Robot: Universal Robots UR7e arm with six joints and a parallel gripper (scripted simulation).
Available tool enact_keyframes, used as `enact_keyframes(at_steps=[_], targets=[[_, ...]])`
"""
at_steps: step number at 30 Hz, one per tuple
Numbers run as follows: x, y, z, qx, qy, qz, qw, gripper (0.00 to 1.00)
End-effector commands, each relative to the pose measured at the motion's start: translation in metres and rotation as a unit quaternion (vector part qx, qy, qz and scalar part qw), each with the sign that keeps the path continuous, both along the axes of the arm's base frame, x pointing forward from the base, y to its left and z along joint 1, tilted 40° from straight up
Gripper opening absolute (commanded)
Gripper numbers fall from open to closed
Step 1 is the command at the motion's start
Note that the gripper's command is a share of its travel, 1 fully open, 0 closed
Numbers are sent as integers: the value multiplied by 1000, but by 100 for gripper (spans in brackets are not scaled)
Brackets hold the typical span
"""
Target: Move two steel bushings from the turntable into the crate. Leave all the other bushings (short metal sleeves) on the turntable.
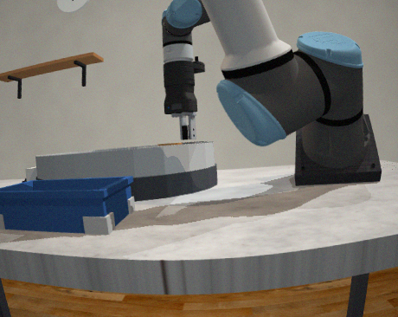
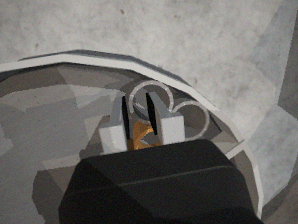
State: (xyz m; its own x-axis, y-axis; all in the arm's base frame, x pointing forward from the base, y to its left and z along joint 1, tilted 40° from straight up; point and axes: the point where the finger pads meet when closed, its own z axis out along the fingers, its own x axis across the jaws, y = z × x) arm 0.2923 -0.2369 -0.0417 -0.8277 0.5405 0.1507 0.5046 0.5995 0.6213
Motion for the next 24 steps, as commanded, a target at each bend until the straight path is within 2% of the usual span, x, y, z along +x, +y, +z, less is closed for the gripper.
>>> enact_keyframes(at_steps=[1, 24], targets=[[0, 0, 0, -1, 0, 0, 1000, 45], [2, 4, -6, -1, 0, 0, 1000, 45]])
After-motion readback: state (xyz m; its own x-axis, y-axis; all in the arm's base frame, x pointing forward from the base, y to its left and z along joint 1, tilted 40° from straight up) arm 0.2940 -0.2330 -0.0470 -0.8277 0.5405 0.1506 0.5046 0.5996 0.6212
